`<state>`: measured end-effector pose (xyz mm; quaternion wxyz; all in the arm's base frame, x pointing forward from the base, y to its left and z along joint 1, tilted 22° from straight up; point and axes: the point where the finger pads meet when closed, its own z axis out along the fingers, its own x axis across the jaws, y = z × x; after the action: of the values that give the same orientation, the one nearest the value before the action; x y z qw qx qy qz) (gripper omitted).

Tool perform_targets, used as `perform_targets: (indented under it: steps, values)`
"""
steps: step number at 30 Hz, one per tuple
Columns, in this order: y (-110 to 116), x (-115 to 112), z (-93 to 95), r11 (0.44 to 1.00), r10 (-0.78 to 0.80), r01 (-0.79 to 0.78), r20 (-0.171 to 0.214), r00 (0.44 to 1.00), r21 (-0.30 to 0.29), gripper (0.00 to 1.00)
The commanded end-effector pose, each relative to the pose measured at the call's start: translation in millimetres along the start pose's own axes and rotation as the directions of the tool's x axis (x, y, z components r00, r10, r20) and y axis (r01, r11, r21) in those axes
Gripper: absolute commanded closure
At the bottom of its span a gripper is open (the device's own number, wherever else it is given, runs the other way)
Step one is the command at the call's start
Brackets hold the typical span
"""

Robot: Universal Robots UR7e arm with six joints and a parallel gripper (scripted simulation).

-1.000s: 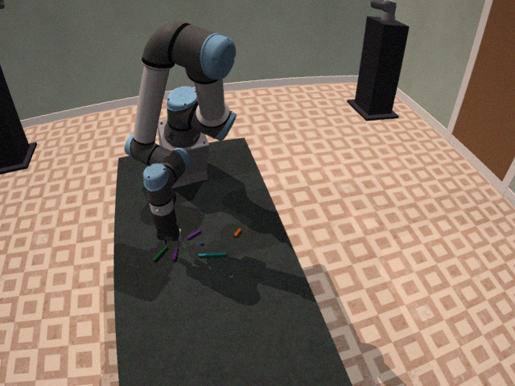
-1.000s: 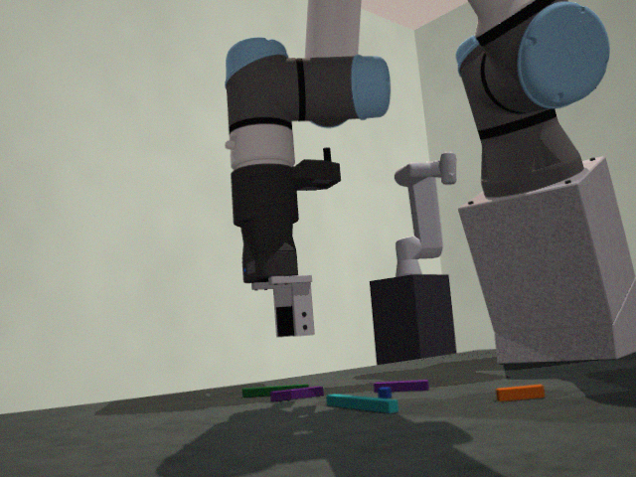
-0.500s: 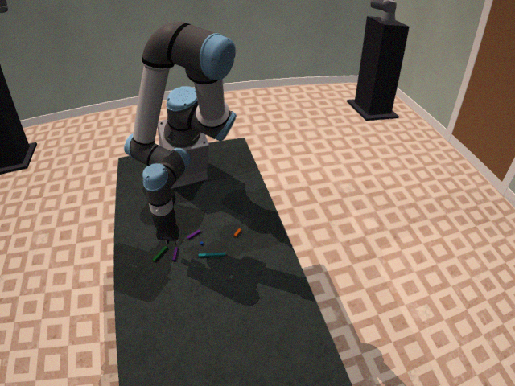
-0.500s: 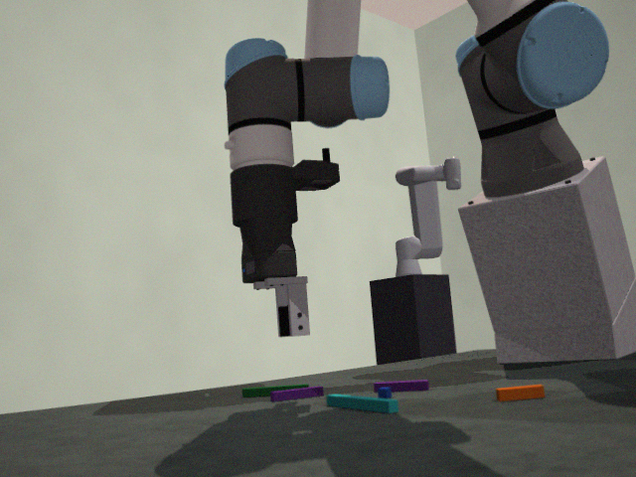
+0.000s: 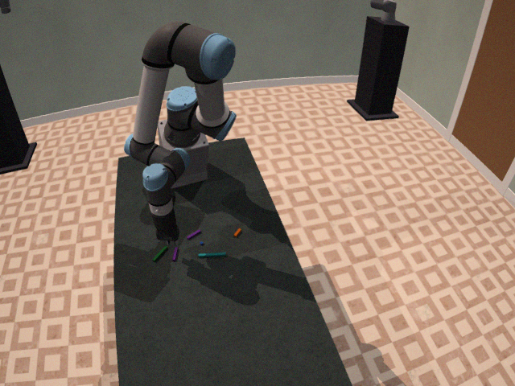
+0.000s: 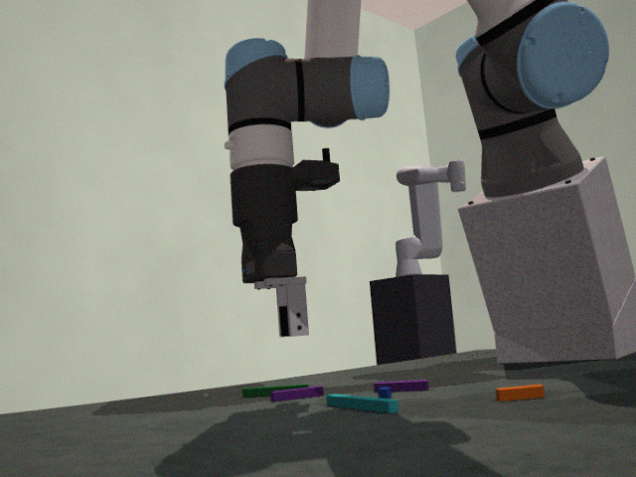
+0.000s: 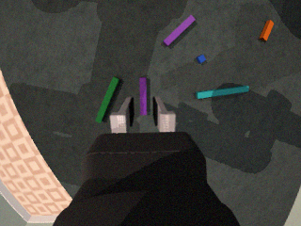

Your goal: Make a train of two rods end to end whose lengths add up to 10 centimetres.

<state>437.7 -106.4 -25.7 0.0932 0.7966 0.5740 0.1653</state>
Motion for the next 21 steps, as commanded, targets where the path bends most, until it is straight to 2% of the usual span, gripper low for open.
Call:
perform_targets:
  steps: [1, 21]
  values:
    - [0.4, -0.1, -0.3, 1.000, 0.000, 0.000, 0.000, 1.000, -0.001, 0.46]
    - [0.5, -0.1, 3.4, 1.000, 0.000, 0.000, 0.000, 1.000, -0.001, 0.46]
